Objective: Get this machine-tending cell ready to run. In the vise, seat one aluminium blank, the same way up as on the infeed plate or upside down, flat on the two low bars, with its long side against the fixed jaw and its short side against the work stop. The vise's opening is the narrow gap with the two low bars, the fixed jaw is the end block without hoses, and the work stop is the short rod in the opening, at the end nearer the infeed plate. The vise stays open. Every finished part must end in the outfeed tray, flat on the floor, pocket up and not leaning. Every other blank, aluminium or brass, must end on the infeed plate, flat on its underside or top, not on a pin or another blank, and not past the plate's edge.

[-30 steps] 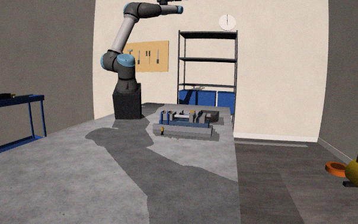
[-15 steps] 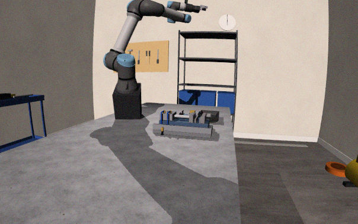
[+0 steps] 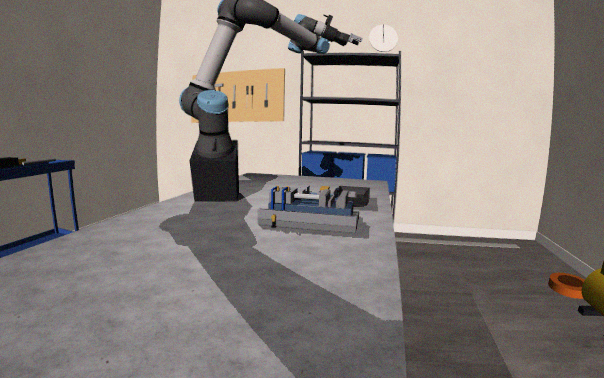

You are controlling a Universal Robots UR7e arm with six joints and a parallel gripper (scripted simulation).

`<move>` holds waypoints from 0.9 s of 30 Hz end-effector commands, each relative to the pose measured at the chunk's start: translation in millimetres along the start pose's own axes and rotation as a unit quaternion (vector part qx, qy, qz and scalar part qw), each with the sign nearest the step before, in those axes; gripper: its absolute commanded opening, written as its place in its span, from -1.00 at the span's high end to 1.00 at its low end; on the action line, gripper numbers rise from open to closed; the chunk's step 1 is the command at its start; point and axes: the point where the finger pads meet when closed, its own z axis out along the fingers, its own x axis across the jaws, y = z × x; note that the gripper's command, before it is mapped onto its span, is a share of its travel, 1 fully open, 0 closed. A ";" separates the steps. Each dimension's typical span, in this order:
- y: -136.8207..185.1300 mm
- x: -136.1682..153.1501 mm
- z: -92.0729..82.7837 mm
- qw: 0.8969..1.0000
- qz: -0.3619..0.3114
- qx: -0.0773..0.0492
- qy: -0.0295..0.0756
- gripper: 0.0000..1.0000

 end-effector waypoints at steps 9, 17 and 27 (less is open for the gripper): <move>128.5 36.3 50.2 0.994 0.006 -0.112 -0.002 -1.00; 218.3 62.3 64.2 0.982 0.020 -0.189 0.003 -1.00; 319.9 91.5 61.1 0.960 0.042 -0.275 0.013 -1.00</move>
